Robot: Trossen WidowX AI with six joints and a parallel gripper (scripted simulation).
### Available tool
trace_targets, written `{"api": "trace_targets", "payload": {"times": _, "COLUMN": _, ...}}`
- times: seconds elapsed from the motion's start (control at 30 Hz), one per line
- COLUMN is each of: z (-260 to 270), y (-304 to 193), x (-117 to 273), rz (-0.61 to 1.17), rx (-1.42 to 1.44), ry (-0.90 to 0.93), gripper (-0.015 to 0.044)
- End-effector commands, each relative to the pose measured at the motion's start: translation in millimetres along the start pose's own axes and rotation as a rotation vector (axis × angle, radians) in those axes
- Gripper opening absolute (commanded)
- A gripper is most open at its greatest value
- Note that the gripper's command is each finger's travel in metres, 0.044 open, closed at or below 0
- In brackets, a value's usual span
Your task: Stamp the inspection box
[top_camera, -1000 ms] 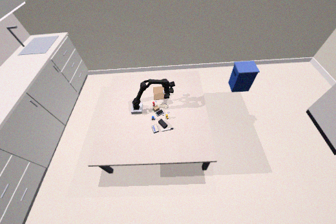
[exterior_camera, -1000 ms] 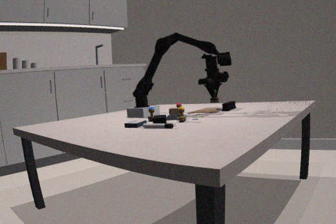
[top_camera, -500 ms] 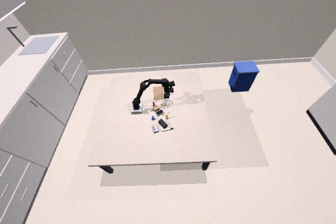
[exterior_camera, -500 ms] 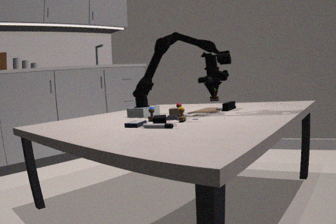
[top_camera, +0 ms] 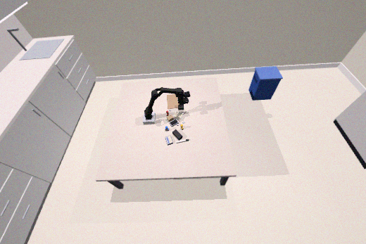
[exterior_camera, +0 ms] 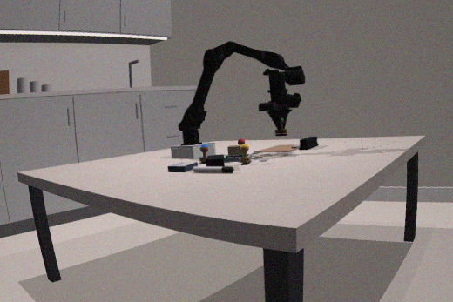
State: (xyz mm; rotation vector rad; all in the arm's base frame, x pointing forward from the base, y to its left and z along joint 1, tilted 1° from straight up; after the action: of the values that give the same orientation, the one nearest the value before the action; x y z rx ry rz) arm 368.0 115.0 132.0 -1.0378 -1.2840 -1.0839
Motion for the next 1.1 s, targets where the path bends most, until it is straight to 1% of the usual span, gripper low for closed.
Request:
{"api": "trace_targets", "payload": {"times": 0.0, "z": -25.6, "y": -11.2, "x": 4.3, "rz": -0.006, "rx": 0.003, "ry": 0.001, "gripper": 0.0}}
{"api": "trace_targets", "payload": {"times": 0.37, "z": -90.6, "y": -53.7, "x": 6.3, "rz": -0.003, "rx": 0.003, "ry": -0.005, "gripper": 0.0}}
{"api": "trace_targets", "payload": {"times": 0.7, "z": -135.1, "y": -102.6, "x": 3.6, "rz": 0.002, "rx": 0.003, "ry": -0.008, "gripper": 0.0}}
{"api": "trace_targets", "payload": {"times": 0.8, "z": -140.4, "y": -110.4, "x": 2.8, "rz": 0.003, "rx": 0.003, "ry": -0.009, "gripper": 0.0}}
{"api": "trace_targets", "payload": {"times": 1.07, "z": -140.6, "y": -110.2, "x": -0.2, "rz": 0.003, "rx": 0.002, "ry": -0.009, "gripper": 0.0}}
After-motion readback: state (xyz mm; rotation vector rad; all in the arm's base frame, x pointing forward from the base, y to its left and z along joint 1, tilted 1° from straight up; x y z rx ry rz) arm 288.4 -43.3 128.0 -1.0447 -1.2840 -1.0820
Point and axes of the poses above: the point midway between the two fingers, 35 mm back from their tips, its own x axis back along the fingers, its own z axis across the jaws, y = z × x, the point moved 5 cm from there along x, back along the fingers, and after that the axes turned 8 degrees about x, right-handed, at the moved point
